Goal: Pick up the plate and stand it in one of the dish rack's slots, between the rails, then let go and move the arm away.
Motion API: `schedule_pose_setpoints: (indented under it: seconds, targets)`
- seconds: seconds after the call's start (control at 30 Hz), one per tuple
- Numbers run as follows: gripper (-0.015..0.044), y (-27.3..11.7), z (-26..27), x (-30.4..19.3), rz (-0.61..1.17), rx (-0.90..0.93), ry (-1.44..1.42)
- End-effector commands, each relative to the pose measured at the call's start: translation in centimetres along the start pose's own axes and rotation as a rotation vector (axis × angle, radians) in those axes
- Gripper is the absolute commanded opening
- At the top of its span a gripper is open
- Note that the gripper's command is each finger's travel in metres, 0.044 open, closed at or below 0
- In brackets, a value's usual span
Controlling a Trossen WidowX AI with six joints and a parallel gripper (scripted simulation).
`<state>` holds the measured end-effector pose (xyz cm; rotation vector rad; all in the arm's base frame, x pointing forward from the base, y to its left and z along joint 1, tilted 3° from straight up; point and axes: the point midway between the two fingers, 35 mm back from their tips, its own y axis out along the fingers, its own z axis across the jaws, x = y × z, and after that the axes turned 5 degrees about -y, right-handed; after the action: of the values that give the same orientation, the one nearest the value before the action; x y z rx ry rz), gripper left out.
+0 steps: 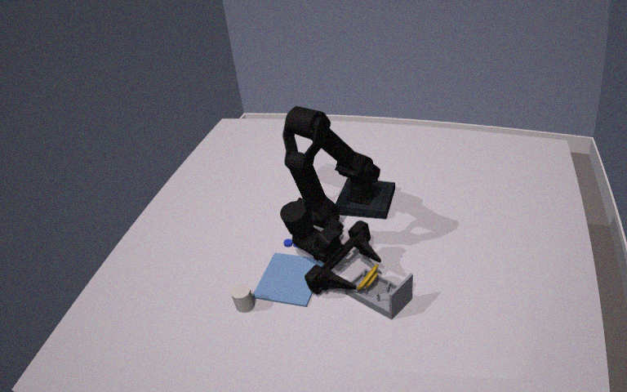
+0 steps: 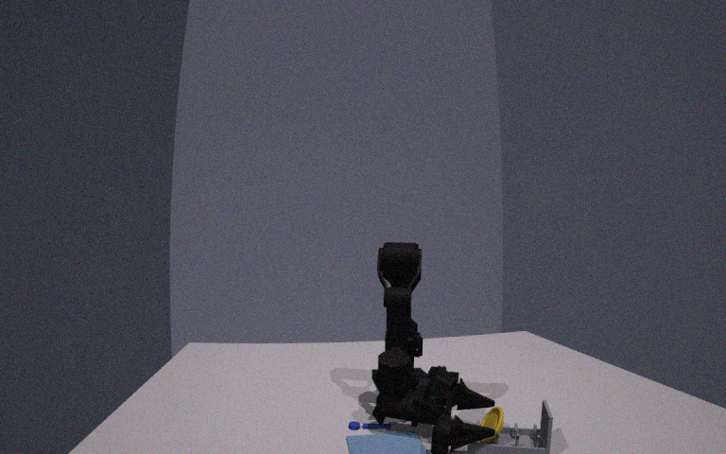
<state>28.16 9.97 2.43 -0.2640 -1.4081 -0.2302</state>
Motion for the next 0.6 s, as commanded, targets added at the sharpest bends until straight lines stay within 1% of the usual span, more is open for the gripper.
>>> schedule_pose_setpoints:
  seconds: [0.0,0.27,0.43,0.57]
  targets:
    - [0.0400,-0.1,-0.2,2.3,-0.012,0.000,-0.039]
    - [0.0400,-0.5,0.3,10.5,-0.052,0.004,-0.184]
    - [0.0400,-0.5,0.1,11.2,-0.054,0.001,-0.192]
    - [0.0400,-0.4,-2.2,11.8,-0.047,-0.074,-0.134]
